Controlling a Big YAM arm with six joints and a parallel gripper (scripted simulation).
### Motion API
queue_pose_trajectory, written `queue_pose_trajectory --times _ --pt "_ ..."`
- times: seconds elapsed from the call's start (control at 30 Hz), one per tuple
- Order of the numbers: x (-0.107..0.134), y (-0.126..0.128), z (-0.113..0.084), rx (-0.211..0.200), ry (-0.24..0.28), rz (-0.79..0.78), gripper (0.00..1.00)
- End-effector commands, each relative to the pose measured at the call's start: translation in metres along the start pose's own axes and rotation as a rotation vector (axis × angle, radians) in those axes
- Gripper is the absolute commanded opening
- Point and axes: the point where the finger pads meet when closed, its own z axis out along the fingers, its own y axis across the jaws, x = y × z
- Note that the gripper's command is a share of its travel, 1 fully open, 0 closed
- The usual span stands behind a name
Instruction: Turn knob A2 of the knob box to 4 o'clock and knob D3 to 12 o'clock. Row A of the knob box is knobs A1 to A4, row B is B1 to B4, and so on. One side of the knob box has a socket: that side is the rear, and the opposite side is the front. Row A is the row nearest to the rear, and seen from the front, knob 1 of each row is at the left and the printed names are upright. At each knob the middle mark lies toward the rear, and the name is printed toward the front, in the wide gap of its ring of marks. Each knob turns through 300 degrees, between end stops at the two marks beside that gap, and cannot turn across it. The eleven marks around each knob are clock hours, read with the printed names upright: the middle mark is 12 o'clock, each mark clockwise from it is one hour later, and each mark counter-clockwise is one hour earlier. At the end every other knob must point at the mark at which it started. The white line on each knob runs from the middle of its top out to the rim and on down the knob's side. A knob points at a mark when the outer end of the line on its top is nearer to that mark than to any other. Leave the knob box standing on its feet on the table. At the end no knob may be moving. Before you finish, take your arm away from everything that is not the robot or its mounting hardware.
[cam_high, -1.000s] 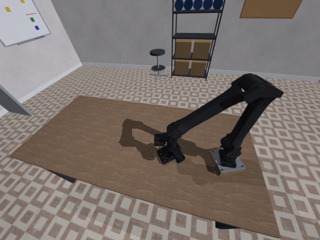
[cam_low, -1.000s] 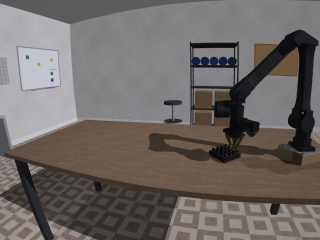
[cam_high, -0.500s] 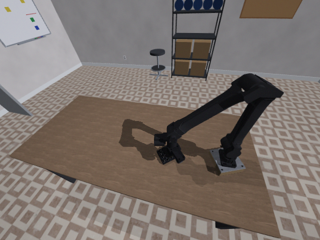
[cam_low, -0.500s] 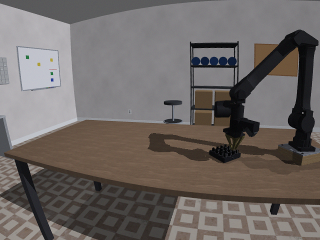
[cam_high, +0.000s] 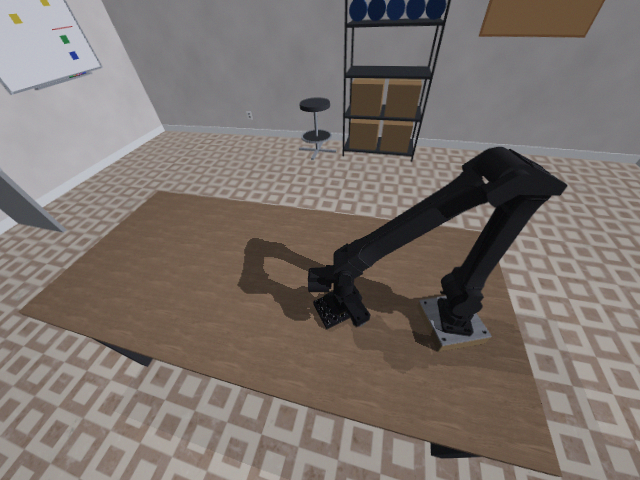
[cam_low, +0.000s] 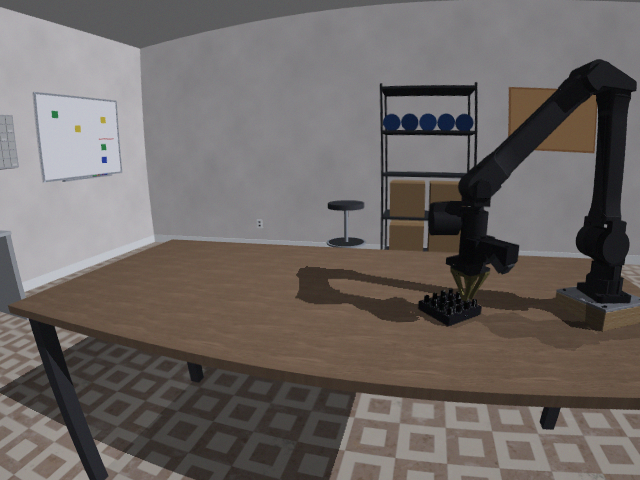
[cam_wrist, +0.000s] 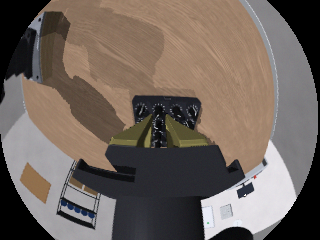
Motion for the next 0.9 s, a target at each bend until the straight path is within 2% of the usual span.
queue_pose_trajectory --times 0.0,0.1,0.87 --pt "0.0181 -0.0183 -0.0117 0.034 0.022 0.010 0.18" --pt "0.0137 -0.0114 -0.0078 0.022 0.015 0.008 0.18" --pt "0.0140 -0.0119 -0.0084 0.023 0.015 0.008 0.18"
